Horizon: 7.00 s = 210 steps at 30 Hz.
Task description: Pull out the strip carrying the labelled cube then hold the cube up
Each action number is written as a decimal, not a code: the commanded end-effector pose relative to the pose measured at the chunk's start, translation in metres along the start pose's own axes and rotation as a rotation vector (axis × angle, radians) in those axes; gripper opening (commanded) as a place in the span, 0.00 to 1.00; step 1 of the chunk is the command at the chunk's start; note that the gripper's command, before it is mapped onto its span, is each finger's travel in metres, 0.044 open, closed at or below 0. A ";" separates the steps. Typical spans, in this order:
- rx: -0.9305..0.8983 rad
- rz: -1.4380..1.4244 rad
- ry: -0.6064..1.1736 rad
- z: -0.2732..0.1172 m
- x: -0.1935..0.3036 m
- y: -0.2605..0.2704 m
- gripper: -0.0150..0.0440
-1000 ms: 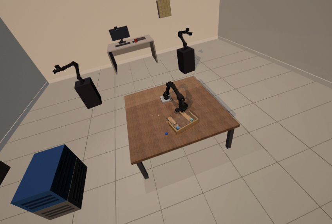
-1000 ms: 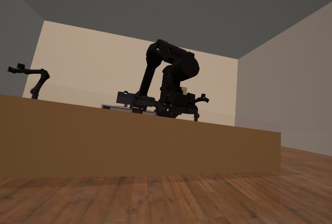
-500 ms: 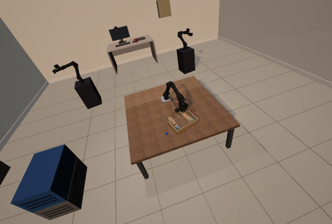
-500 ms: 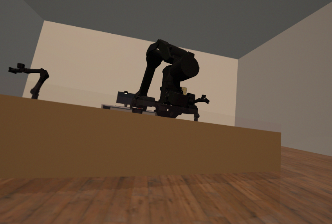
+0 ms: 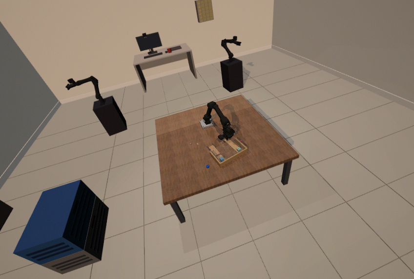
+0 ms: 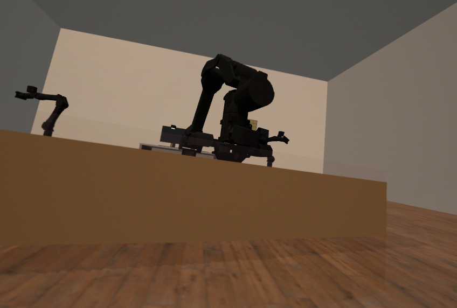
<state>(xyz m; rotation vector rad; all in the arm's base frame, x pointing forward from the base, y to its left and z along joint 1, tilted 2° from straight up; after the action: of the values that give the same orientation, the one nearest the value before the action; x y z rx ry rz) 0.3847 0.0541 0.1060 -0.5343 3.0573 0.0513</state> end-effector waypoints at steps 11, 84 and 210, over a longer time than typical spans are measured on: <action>0.003 0.001 0.002 0.004 -0.001 0.000 0.25; 0.000 0.001 0.011 0.006 0.103 0.028 0.25; 0.001 0.007 0.009 -0.050 0.083 0.026 1.00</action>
<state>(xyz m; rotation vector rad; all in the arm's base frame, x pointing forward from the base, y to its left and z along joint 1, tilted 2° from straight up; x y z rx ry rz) 0.2858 0.0471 0.1521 -0.5180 3.0666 0.0452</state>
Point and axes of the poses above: the point midway between the two fingers, 35 mm back from their tips, its own z axis out along the fingers, its own y axis across the jaws, x = y × z, the point moved 8 cm from there along -z, back along the fingers, and after that the axes turned 13 degrees about -z, right-handed, at the moved point
